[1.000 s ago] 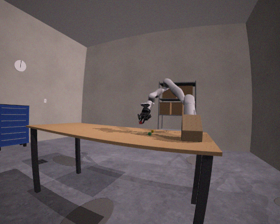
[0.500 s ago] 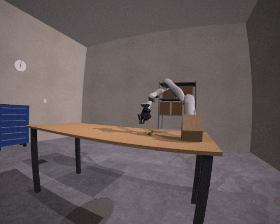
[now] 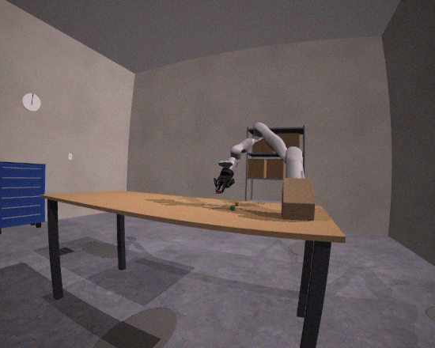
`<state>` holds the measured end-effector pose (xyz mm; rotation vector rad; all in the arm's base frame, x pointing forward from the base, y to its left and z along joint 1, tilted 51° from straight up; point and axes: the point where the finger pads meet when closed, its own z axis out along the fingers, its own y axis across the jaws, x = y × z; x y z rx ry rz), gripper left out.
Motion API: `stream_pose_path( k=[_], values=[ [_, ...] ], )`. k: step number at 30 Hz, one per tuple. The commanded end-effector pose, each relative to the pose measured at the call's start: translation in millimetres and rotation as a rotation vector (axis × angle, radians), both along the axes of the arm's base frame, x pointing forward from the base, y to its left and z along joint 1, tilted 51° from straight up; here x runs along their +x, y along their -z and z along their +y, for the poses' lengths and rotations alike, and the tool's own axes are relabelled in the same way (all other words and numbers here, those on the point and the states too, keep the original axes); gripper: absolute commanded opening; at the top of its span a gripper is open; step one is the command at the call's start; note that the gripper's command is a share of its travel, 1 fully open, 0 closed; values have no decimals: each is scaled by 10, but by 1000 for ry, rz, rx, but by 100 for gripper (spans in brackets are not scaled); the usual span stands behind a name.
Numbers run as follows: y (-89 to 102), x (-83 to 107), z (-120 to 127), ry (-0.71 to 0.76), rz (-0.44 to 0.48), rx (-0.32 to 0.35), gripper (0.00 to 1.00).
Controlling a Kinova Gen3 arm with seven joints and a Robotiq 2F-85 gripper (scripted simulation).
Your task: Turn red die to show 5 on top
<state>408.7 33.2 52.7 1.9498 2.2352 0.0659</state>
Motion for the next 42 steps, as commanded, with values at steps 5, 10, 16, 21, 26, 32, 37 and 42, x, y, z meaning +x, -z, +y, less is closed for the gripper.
stream_pose_path(
  k=[5, 10, 16, 21, 26, 32, 37, 42],
  values=[
    [77, 11, -77, -7, 0, 0, 15],
    [107, 21, -113, -7, 0, 0, 15],
    [173, 43, -192, -7, 0, 0, 15],
    [229, 62, -260, -7, 0, 0, 15],
    [271, 76, -310, -7, 0, 0, 15],
    [316, 91, -364, -7, 0, 0, 15],
    [349, 102, -404, -7, 0, 0, 15],
    [368, 108, -428, -7, 0, 0, 15]
  ],
)
